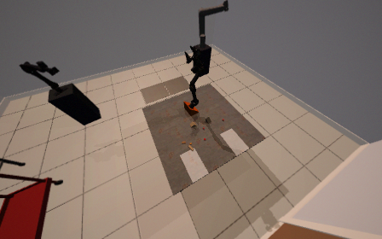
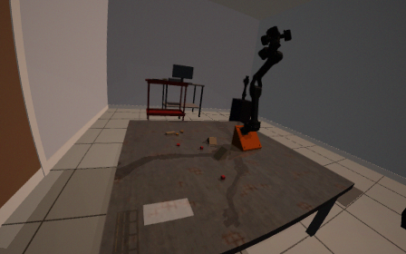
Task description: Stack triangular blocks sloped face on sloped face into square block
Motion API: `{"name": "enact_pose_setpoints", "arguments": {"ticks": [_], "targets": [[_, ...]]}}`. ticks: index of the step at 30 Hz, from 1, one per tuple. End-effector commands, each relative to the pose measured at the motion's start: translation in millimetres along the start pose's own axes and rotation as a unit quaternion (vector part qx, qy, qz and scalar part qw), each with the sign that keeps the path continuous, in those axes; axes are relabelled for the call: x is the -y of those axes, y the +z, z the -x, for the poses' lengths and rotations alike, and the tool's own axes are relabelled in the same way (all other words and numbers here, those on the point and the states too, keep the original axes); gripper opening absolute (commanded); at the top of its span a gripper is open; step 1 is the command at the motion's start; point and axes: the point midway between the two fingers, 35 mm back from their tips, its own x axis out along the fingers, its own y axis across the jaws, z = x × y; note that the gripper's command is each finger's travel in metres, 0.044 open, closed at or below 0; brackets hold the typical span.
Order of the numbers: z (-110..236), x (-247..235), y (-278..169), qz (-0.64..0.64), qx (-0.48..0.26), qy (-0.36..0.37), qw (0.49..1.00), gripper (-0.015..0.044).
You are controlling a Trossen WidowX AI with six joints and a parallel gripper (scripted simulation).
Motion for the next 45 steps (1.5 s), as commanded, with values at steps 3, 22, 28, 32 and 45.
{"name": "enact_pose_setpoints", "arguments": {"ticks": [3, 22, 28, 32, 45], "targets": [[21.7, 95.7, -7.2, -0.047, 0.032, -0.106, 0.993, 0.044], [213.0, 333.9, -33.3, -0.123, 0.163, -0.45, 0.87, 0.044], [302.6, 372.8, -37.1, -0.113, 0.205, -0.551, 0.801, 0.044], [357.8, 384.5, -37.1, -0.1, 0.229, -0.606, 0.755, 0.044], [559.3, 361.9, -29.6, -0.032, 0.314, -0.768, 0.557, 0.044]]}}
